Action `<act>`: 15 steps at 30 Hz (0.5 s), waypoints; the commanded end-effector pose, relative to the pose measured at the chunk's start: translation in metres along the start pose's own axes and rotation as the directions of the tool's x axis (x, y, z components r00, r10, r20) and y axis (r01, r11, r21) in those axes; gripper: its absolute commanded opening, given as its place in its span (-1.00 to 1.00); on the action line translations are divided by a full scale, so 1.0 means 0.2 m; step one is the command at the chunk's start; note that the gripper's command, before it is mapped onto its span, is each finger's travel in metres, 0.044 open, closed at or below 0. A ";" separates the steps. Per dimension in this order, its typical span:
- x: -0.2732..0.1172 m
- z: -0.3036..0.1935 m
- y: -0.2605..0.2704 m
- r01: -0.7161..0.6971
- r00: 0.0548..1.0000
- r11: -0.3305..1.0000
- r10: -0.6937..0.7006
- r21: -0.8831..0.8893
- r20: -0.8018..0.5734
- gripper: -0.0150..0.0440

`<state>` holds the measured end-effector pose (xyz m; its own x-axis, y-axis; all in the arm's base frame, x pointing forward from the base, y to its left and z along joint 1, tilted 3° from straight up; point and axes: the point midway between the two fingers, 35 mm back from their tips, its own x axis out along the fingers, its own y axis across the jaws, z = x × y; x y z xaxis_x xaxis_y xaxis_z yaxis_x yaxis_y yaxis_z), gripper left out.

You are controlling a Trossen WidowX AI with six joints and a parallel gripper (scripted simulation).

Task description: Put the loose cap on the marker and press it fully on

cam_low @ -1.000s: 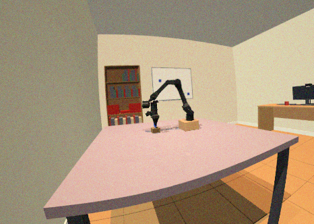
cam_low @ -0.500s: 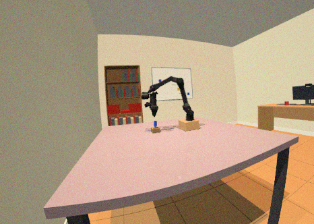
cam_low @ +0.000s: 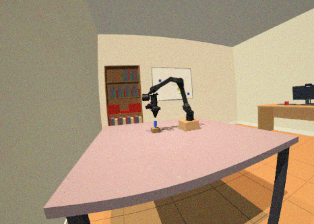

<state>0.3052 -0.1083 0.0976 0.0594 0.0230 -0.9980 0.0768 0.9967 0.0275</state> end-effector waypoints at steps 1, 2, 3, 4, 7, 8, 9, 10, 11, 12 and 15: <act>0.00 0.00 0.00 -0.002 1.000 1.000 0.002 -0.006 0.004 -0.49; 0.00 0.00 0.00 -0.002 1.000 1.000 0.002 -0.006 0.004 -0.49; 0.00 0.00 0.00 -0.002 1.000 1.000 0.002 -0.006 0.004 -0.49; 0.00 0.00 0.00 -0.002 1.000 1.000 0.002 -0.006 0.004 -0.49; 0.00 0.00 0.00 -0.002 1.000 1.000 0.002 -0.006 0.004 -0.49; 0.00 0.00 0.00 -0.002 1.000 1.000 0.002 -0.006 0.004 -0.49; 0.00 0.00 0.00 -0.002 1.000 1.000 0.002 -0.006 0.004 -0.49; 0.00 0.00 0.00 -0.002 1.000 1.000 0.002 -0.006 0.004 -0.49; 0.00 0.00 0.00 -0.002 1.000 1.000 0.002 -0.006 0.004 -0.49; 0.01 0.00 0.00 -0.002 1.000 1.000 0.002 -0.006 0.004 -0.49; 0.02 0.00 0.00 -0.002 1.000 1.000 0.002 -0.006 0.004 -0.49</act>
<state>0.3059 -0.1084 0.0964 0.0635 0.0217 -0.9977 0.0755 0.9968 0.0265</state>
